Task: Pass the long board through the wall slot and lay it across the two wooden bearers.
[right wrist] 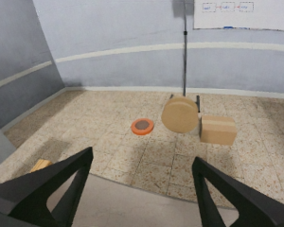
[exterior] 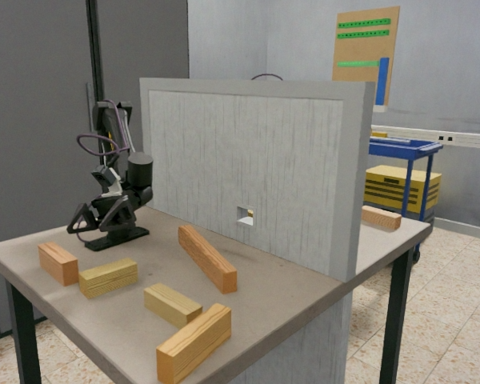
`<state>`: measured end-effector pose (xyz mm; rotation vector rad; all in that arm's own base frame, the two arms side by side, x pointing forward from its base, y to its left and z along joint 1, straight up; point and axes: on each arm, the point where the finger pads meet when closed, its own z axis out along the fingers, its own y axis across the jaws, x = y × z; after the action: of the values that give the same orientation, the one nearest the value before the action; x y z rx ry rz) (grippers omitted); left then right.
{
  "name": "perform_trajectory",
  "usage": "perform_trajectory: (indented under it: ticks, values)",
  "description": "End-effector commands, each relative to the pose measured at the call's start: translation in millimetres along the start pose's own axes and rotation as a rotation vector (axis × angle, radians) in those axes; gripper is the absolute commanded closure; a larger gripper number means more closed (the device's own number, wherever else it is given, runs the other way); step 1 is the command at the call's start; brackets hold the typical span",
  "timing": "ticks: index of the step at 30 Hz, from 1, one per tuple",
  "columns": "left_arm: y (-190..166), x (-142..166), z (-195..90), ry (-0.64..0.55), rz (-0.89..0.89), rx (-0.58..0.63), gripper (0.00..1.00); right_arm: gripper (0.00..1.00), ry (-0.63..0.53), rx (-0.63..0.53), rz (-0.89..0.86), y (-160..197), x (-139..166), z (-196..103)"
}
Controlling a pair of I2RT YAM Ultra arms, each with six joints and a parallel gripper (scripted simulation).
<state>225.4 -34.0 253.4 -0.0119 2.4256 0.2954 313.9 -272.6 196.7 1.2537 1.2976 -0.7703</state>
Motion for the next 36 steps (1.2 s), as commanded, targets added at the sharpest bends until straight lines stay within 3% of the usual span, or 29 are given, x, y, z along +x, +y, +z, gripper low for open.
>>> perform_trajectory:
  ticks: [1, 18, 19, 28, 31, 32, 35, 36]
  values:
    - [1, -3, -2, -0.011, -0.008, 0.002, 0.00, 0.00, -0.011, -0.004, 0.014, 2, -6, 0]
    - [3, -7, -5, -0.028, -0.018, 0.000, 0.00, 0.00, -0.023, -0.005, 0.027, 4, -13, -1]
    - [3, -7, -5, -0.028, -0.018, 0.000, 0.00, 0.48, -0.023, -0.005, 0.027, 4, -13, -1]
    - [3, -7, -5, -0.028, -0.018, 0.000, 0.00, 0.48, -0.023, -0.005, 0.027, 4, -13, -1]
    - [-8, -7, 9, -0.020, -0.016, 0.026, 0.00, 0.48, 0.062, -0.055, -0.036, 21, 12, -2]
    - [-8, -22, 1, -0.064, -0.045, 0.051, 0.00, 0.48, 0.085, -0.074, -0.052, 26, 16, -5]
    - [-11, -26, 3, -0.075, -0.053, 0.064, 0.00, 0.48, 0.117, -0.090, -0.078, 31, 24, -6]
    - [-17, -22, 16, -0.051, -0.038, 0.062, 0.00, 0.48, 0.154, -0.108, -0.107, 37, 33, -9]
